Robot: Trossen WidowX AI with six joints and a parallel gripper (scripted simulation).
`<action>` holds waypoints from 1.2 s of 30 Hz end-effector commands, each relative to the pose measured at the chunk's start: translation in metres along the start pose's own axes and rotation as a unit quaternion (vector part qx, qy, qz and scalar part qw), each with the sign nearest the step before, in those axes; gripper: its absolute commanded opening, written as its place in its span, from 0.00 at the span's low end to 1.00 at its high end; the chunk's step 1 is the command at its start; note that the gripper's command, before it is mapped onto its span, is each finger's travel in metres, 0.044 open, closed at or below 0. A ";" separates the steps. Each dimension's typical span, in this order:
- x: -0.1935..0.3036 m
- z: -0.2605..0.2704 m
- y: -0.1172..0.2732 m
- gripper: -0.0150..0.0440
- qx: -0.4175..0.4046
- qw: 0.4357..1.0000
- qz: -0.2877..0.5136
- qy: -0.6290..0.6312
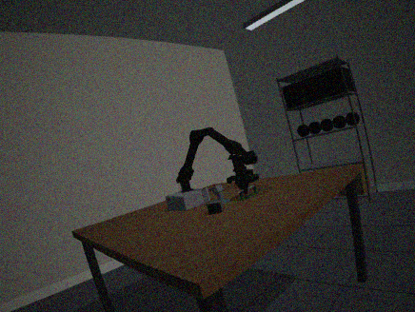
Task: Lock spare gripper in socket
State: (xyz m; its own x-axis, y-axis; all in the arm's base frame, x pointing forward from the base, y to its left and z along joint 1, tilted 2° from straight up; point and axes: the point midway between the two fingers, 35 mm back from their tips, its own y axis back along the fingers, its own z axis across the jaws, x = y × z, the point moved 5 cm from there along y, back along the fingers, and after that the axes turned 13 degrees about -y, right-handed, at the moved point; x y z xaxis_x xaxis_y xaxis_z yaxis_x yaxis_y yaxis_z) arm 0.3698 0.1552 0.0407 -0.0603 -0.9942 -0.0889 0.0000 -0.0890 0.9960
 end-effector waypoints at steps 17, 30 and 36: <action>0.000 0.000 0.000 0.74 0.000 1.000 0.000 0.000; 0.000 0.004 0.022 1.00 -0.010 1.000 0.005 -0.001; 0.000 0.005 0.031 1.00 -0.016 1.000 0.007 -0.001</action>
State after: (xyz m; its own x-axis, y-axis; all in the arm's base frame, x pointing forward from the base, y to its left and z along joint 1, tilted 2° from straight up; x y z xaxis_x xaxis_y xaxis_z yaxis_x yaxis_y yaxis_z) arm 0.3646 0.1532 0.0620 -0.0632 -0.9954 -0.0726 0.0359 -0.0749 0.9965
